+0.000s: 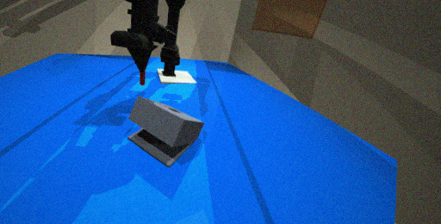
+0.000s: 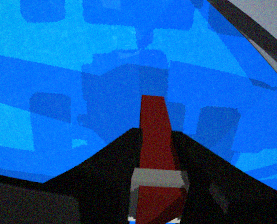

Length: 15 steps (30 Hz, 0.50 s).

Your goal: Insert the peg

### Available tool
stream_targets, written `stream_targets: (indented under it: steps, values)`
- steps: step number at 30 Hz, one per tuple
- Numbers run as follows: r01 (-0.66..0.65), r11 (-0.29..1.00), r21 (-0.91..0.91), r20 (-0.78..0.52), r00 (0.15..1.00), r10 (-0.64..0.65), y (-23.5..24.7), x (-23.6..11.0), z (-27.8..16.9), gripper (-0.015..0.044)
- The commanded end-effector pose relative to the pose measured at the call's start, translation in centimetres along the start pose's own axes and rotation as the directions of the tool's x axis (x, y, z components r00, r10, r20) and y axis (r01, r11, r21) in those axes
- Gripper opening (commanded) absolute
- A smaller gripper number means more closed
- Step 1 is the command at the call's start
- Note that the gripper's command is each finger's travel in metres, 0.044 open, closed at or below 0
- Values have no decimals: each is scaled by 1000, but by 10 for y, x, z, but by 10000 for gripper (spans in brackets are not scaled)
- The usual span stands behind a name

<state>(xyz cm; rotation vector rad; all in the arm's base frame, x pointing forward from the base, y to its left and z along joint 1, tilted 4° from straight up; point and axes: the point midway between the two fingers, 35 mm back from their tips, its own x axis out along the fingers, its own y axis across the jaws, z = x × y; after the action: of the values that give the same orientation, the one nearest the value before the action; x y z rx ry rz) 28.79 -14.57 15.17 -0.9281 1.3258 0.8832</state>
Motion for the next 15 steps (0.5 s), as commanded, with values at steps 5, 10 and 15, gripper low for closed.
stream_targets:
  steps: [5,10,15]
  values:
    - [13,997,70,-20,1000,-12,-2,-1,3,0]
    - [20,994,108,-29,999,-17,-3,-2,6,0]
    - [27,989,146,-37,999,-22,-4,-2,8,0]
